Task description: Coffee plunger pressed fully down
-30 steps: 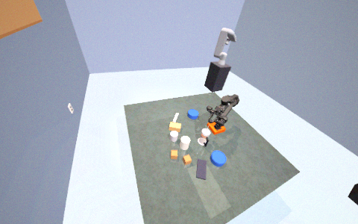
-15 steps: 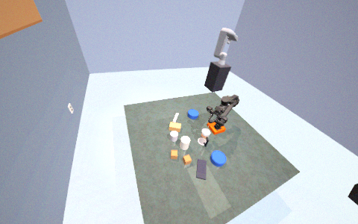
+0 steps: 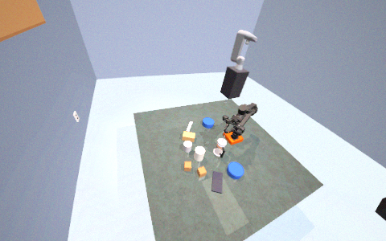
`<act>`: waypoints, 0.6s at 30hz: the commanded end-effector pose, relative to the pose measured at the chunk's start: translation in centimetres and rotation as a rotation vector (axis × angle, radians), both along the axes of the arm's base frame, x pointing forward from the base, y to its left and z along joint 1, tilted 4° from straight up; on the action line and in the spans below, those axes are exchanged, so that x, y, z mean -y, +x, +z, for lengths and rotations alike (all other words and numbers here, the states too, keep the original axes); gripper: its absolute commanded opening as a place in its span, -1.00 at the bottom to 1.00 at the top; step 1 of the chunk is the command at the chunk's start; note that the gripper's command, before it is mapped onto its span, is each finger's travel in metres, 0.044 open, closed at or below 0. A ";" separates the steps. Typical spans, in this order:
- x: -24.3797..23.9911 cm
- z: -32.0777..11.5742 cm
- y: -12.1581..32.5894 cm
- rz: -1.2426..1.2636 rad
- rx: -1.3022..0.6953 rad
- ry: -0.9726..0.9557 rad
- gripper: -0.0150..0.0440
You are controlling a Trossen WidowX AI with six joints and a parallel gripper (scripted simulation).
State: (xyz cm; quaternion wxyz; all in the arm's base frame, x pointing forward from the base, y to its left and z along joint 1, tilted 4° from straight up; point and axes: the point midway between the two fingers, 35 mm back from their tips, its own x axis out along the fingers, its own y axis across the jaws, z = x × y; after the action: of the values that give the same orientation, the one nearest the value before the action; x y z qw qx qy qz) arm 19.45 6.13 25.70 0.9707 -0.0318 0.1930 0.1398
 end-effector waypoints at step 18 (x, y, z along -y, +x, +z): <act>-0.1 -5.2 0.5 0.002 -0.053 -0.021 -0.06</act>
State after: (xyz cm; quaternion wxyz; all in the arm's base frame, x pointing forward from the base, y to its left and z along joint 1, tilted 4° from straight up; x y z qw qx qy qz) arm 19.87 6.21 23.62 0.9730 -0.0292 0.1808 0.1403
